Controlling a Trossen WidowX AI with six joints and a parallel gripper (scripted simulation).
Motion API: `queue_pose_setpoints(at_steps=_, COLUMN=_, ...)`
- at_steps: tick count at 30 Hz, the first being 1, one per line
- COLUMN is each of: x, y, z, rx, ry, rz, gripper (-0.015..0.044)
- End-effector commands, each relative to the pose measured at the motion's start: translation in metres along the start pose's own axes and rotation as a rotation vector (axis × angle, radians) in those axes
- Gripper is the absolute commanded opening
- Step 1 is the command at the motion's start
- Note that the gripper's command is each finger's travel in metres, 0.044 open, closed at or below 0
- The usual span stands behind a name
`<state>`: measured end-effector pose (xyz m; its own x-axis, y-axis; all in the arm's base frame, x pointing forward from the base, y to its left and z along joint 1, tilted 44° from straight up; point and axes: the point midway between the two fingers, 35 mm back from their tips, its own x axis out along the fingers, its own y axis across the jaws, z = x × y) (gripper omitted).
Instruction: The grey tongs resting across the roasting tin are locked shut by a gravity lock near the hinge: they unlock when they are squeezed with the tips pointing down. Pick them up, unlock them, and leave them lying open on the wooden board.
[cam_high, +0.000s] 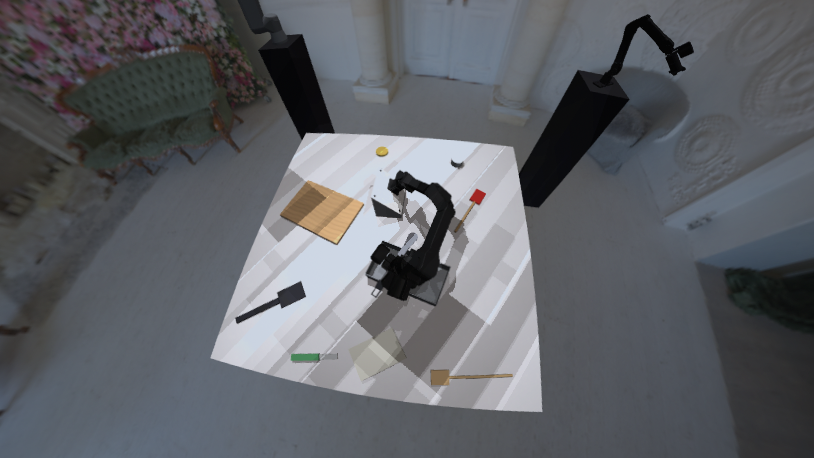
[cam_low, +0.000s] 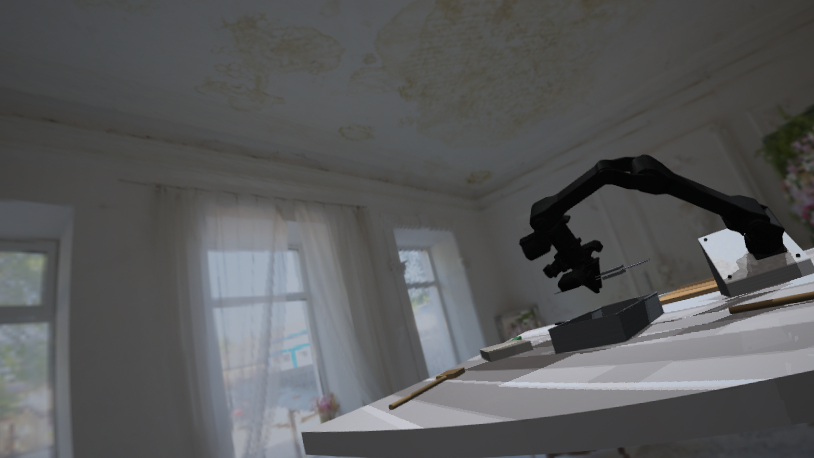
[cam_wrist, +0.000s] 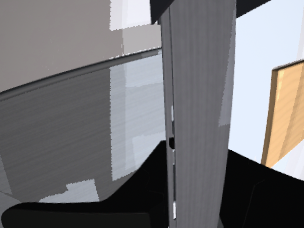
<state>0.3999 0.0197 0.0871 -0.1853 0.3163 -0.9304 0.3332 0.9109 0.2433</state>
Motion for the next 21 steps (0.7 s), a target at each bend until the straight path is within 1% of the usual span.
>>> queue_pose_setpoints(at_steps=1, x=0.0017, y=-0.0026, z=-0.0004, rx=0.003, ry=0.007, rz=0.08, gripper=-0.015)
queue_pose_setpoints(at_steps=16, x=0.0034, y=-0.0046, z=-0.0036, rx=0.001, ry=-0.004, rz=0.453, gripper=-0.015)
queue_pose_setpoints(at_steps=21, x=0.0031, y=-0.0048, z=-0.0037, rx=0.0, ry=-0.006, rz=0.47, gripper=-0.015)
